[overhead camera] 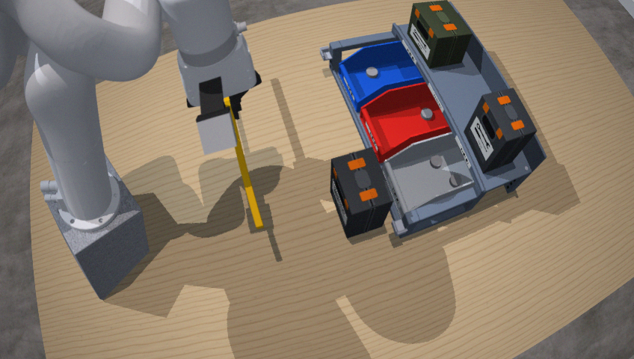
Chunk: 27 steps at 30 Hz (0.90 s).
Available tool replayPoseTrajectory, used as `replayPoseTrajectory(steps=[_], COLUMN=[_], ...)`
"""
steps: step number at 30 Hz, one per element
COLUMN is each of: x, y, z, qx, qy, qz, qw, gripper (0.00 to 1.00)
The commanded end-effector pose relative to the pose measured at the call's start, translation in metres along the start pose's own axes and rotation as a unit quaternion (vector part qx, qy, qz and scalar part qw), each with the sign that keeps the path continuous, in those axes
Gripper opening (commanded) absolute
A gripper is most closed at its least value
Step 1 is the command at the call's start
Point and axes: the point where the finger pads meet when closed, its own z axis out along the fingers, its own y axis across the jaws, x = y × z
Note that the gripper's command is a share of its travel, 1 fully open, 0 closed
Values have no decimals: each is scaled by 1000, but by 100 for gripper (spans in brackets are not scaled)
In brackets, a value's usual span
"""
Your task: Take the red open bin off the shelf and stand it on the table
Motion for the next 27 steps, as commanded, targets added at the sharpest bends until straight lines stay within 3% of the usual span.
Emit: replayPoseTrajectory(steps=[1, 12, 17, 27], x=[0, 0, 1, 1], y=[-1, -1, -1, -1], z=[-1, -1, 19, 19], qx=[2, 2, 2, 2], qy=[0, 0, 0, 0], qz=[0, 0, 0, 0], qw=[1000, 1000, 1000, 1000], gripper=[0, 0, 0, 0])
